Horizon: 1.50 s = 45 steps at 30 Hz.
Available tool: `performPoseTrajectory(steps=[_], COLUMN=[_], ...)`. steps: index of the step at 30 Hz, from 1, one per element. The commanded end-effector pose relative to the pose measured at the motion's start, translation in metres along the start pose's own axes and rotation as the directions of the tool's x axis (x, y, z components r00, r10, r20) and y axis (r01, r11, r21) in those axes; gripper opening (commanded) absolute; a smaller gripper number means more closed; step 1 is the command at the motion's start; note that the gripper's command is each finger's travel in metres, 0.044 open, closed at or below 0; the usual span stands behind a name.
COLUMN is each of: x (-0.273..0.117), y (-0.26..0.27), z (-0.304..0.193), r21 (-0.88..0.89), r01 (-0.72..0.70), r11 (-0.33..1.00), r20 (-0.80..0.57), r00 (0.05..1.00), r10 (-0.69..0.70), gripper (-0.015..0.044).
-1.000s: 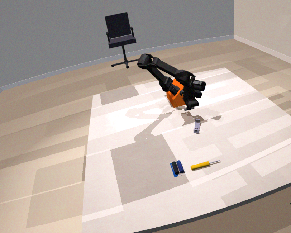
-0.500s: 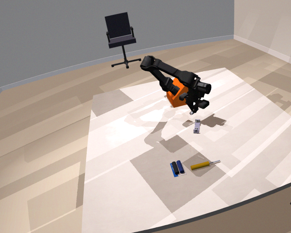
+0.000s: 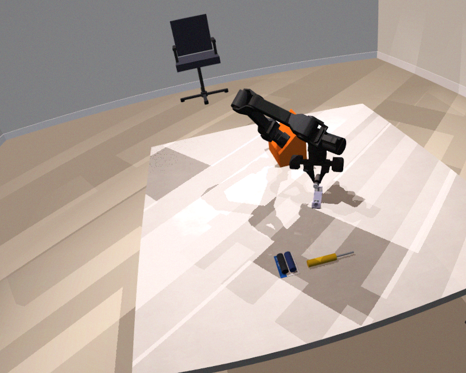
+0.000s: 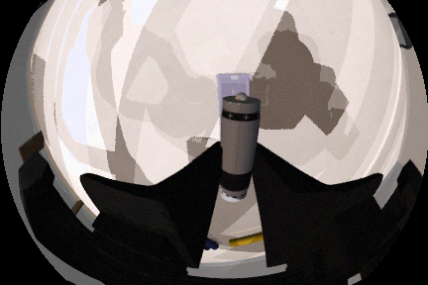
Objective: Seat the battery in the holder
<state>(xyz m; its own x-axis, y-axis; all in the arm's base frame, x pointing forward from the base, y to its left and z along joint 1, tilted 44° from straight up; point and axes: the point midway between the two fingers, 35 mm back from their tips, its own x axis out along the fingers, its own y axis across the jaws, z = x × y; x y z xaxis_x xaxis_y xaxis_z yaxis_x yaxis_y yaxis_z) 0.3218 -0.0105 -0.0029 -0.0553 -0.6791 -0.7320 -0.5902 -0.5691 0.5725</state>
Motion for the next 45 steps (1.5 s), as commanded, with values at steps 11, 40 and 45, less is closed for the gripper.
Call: performPoseTrajectory(steps=[11, 40, 45], x=[0.022, 0.049, 0.052], y=[-0.001, 0.0, 0.0], z=[0.0, -0.003, -0.005], r21=[-0.039, -0.037, -0.035], r01=[-0.005, -0.016, -0.018], r11=[0.999, 0.999, 0.999], r20=[0.138, 0.398, 0.434], r00=[0.99, 0.917, 0.901], r10=[0.011, 0.029, 0.031], gripper=[0.0063, 0.0063, 0.0063])
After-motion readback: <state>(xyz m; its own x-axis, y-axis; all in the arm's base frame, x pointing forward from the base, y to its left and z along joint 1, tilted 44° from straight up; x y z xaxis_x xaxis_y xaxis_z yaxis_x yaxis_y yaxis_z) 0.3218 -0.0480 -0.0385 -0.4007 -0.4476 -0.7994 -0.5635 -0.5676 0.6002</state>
